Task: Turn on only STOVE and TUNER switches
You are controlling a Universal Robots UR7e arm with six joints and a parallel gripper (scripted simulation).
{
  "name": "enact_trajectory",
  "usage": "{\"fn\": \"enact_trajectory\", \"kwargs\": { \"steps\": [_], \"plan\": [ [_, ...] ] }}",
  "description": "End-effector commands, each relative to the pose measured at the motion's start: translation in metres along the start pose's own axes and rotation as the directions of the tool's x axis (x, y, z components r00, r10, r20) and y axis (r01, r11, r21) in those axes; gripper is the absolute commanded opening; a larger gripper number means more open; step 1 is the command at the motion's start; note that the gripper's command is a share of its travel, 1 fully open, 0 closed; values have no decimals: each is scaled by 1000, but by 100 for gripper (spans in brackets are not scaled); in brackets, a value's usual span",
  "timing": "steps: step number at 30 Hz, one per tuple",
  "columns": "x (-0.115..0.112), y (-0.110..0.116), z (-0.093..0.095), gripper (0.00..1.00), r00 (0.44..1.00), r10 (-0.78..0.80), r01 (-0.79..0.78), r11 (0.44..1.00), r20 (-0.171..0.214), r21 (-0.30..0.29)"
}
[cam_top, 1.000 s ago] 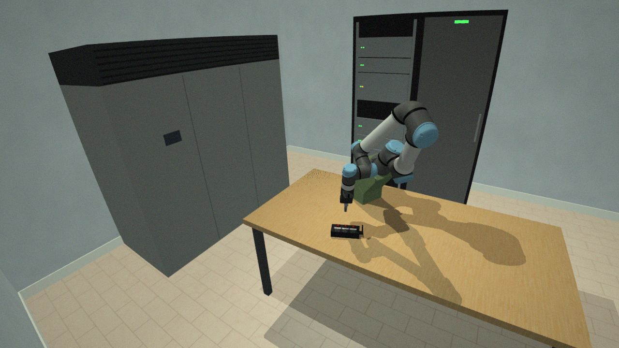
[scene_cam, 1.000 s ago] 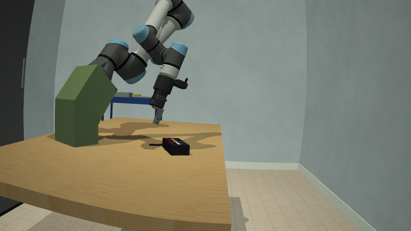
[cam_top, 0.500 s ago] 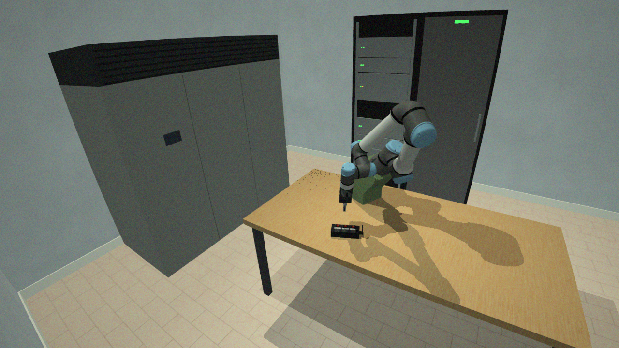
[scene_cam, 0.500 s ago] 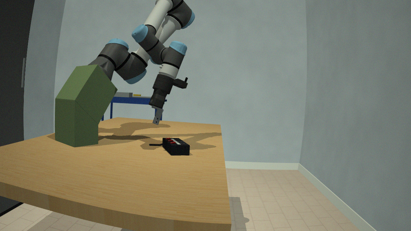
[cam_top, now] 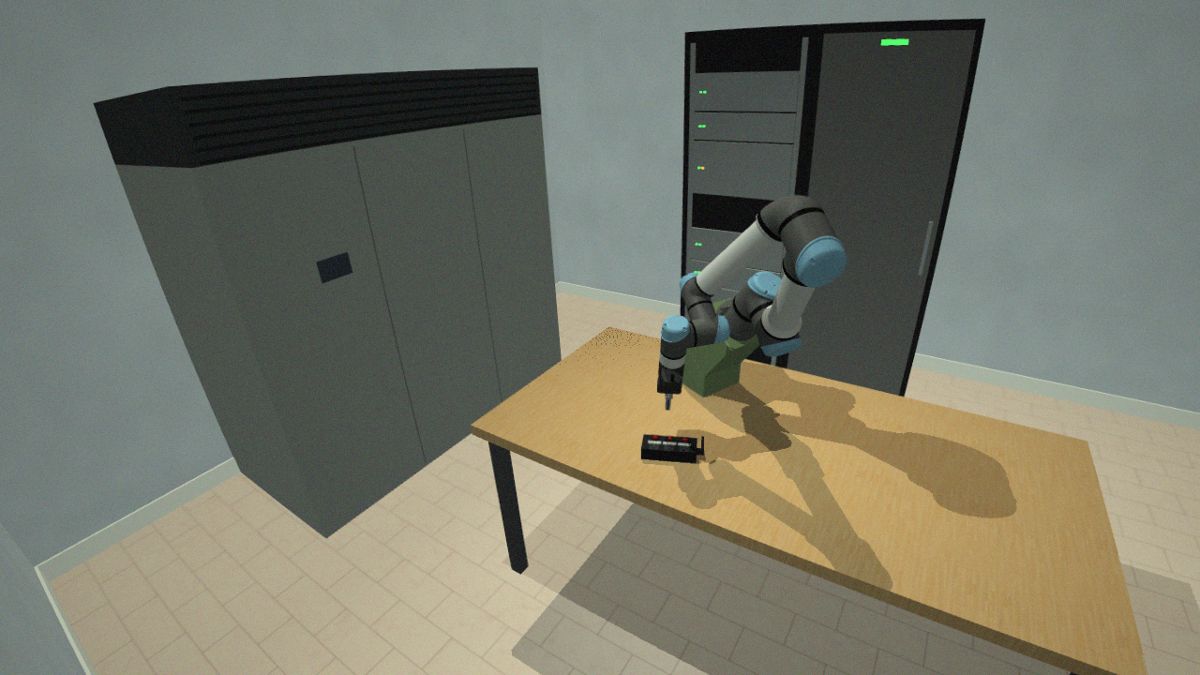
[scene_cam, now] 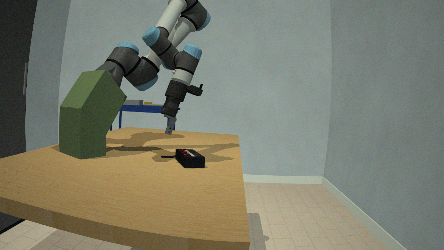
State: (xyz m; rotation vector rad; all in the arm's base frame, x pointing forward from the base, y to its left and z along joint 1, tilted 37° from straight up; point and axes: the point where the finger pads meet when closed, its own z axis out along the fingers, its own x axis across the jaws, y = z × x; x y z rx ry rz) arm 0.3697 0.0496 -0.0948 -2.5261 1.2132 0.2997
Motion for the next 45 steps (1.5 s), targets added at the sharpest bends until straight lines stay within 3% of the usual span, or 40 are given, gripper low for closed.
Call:
{"fn": "enact_trajectory", "kwargs": {
  "steps": [1, 45],
  "plan": [
    [0, 0, 0, 0, 1000, 0, 0, 1000, -1, 0],
    [1, -3, 6, 0, 1000, 0, 0, 1000, -1, 0]
  ]
}}
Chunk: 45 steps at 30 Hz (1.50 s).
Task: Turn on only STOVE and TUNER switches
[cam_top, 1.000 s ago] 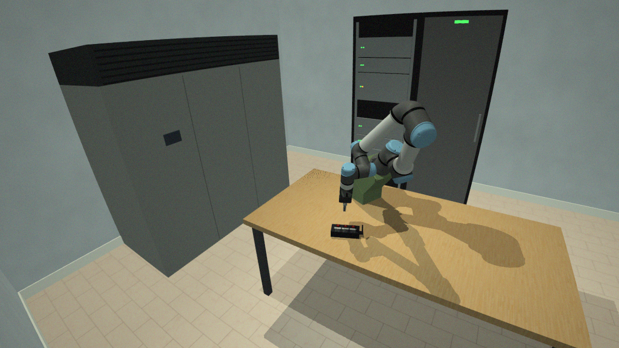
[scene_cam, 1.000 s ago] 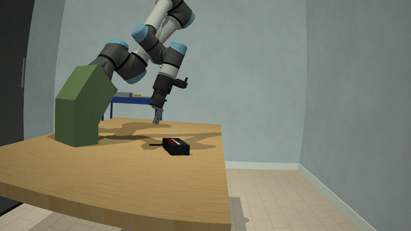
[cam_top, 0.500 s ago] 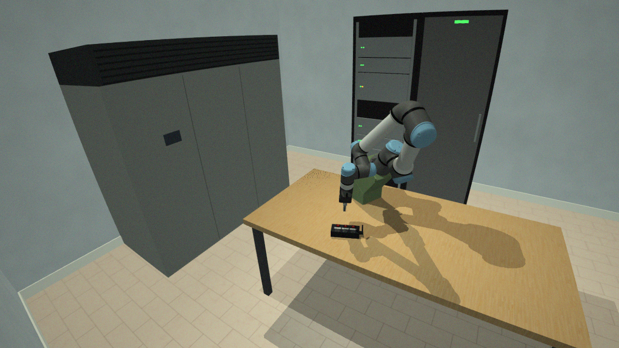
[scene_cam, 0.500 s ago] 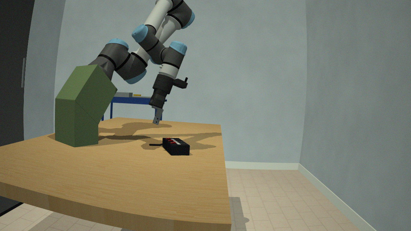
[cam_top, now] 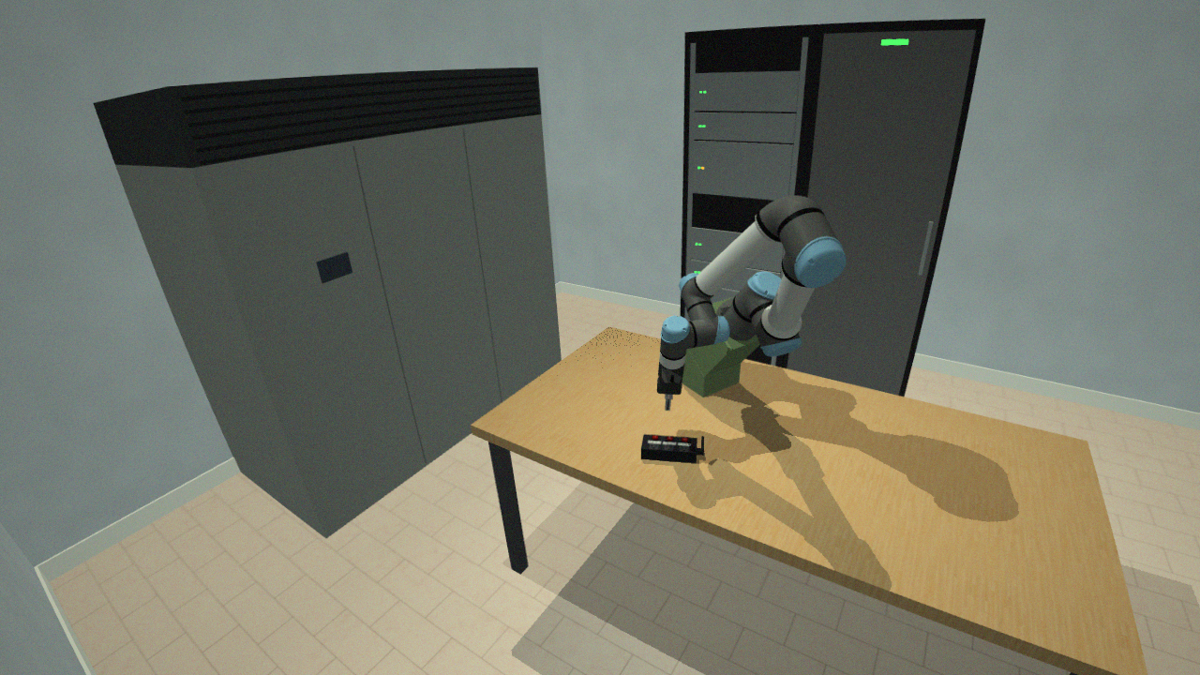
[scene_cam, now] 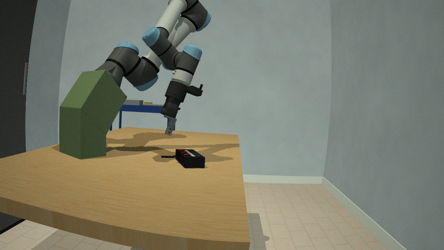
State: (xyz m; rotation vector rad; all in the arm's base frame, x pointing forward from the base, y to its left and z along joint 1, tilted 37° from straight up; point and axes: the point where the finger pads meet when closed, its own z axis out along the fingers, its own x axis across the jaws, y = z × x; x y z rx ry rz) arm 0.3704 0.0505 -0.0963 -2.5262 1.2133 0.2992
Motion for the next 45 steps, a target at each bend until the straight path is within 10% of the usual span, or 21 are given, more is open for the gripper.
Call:
{"fn": "enact_trajectory", "kwargs": {
  "steps": [1, 11, 45],
  "plan": [
    [1, -4, 9, 0, 1000, 0, 0, 1000, -1, 0],
    [-5, -25, 72, 0, 1000, 0, 0, 1000, -1, 2],
    [-5, -25, 73, 0, 1000, 0, 0, 1000, -1, 2]
  ]
}}
